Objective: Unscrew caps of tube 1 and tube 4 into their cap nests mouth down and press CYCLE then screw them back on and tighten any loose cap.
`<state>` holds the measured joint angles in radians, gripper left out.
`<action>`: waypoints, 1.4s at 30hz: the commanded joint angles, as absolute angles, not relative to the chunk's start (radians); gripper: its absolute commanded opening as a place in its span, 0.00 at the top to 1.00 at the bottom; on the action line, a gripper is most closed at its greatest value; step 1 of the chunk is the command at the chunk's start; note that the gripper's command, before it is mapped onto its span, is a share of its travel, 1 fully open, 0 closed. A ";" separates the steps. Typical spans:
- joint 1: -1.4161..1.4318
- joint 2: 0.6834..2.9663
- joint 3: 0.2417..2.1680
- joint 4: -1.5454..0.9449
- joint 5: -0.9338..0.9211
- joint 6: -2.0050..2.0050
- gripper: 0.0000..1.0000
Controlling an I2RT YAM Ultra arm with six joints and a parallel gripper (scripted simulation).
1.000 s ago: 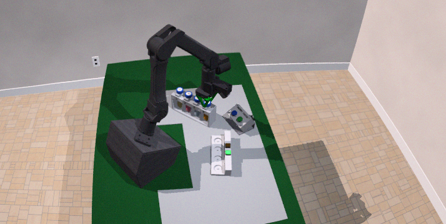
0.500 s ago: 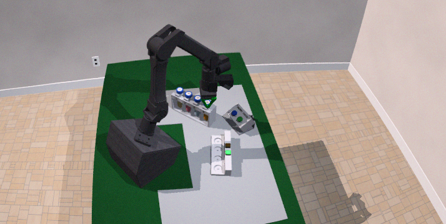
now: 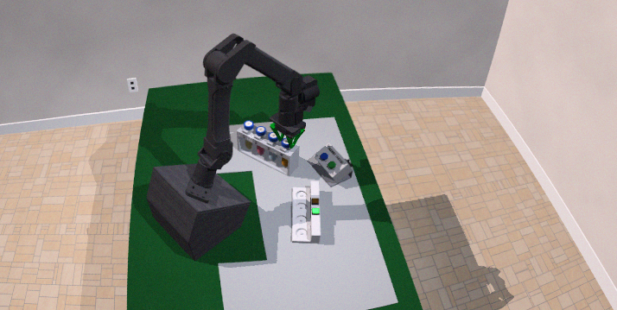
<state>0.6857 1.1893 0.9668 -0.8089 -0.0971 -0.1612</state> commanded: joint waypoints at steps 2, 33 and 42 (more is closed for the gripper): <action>0.684 1.185 0.972 -0.810 -0.098 -0.491 0.51; 0.684 1.186 0.972 -0.809 -0.098 -0.795 1.00; 0.684 1.187 0.972 -0.808 -0.098 -0.345 1.00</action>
<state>0.6853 1.1908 0.9676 -0.8089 -0.0971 -0.5293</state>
